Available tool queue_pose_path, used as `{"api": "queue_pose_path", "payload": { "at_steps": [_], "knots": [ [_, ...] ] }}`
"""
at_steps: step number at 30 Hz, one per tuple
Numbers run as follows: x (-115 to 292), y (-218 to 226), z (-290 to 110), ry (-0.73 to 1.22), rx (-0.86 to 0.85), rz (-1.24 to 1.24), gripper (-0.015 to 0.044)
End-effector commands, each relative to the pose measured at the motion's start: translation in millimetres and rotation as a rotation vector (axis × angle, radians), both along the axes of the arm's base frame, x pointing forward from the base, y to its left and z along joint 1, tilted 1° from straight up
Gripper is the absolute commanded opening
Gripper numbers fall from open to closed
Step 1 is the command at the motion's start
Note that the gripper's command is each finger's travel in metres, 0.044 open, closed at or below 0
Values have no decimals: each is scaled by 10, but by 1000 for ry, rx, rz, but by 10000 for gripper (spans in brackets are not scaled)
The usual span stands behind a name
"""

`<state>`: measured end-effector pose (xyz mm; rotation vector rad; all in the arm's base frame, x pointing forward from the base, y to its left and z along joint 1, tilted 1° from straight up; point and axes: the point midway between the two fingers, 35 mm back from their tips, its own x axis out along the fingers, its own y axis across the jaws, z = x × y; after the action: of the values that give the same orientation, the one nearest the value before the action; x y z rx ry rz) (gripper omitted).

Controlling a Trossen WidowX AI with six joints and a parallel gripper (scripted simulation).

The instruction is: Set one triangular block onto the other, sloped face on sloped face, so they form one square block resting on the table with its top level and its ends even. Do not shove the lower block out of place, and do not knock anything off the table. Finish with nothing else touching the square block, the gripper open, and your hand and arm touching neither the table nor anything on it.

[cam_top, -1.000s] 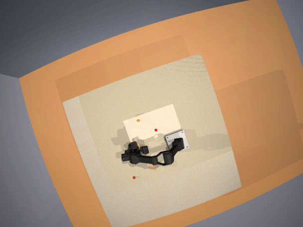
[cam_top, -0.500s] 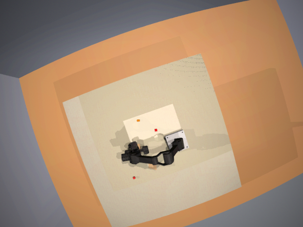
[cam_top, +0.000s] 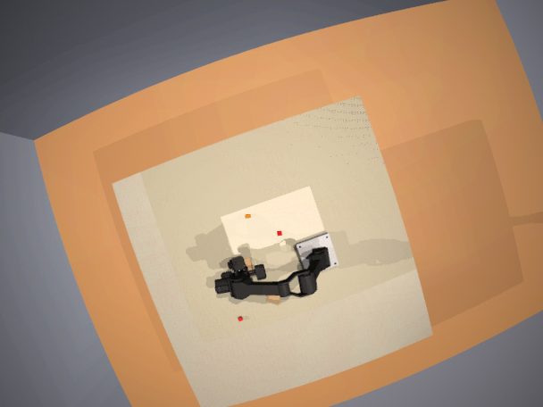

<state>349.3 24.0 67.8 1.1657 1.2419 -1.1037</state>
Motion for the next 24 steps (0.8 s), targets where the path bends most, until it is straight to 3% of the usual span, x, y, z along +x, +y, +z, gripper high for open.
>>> {"api": "queue_pose_path", "payload": {
  "at_steps": [1,18,24],
  "knots": [
    [-1,3,1,0,-3,18,440],
    [-54,304,166,209,-224,1818,440],
    [-65,375,218,304,-242,2175,440]
  ]
}}
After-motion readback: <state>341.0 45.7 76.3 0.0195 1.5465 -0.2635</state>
